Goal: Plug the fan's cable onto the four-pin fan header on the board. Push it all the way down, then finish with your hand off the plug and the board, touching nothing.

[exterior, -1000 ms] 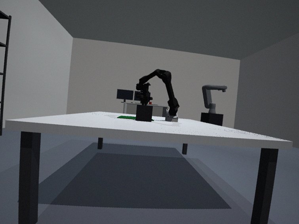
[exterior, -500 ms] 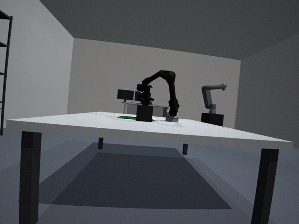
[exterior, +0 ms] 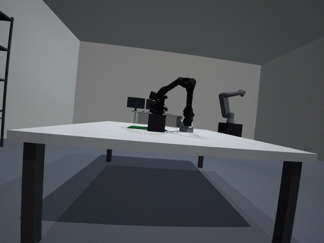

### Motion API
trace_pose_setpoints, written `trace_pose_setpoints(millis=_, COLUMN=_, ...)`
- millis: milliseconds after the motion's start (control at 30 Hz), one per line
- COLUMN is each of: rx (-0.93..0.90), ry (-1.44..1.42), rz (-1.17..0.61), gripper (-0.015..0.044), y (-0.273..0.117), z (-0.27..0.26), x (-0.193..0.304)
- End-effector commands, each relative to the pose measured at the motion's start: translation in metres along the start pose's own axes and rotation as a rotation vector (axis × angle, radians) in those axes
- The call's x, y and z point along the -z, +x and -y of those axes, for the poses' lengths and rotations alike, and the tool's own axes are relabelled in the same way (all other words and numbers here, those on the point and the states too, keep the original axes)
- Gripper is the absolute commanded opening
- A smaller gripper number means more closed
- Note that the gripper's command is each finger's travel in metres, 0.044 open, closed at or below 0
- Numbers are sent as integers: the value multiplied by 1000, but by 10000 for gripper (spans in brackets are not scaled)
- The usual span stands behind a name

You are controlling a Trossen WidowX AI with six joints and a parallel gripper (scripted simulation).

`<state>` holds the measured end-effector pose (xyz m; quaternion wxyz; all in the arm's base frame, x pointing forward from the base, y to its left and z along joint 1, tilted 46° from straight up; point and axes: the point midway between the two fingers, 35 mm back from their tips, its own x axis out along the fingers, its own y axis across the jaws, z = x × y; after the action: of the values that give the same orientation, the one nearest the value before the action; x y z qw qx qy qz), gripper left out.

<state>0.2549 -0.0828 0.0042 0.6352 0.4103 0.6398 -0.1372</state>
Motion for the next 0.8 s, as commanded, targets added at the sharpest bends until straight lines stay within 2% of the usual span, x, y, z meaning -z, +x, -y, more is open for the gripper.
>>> trace_pose_setpoints(millis=0, rx=20, ry=5, rz=60, gripper=0, y=1, z=0, x=1)
trace_pose_setpoints(millis=767, rx=29, ry=54, rz=439, gripper=0, y=2, z=-3, x=7)
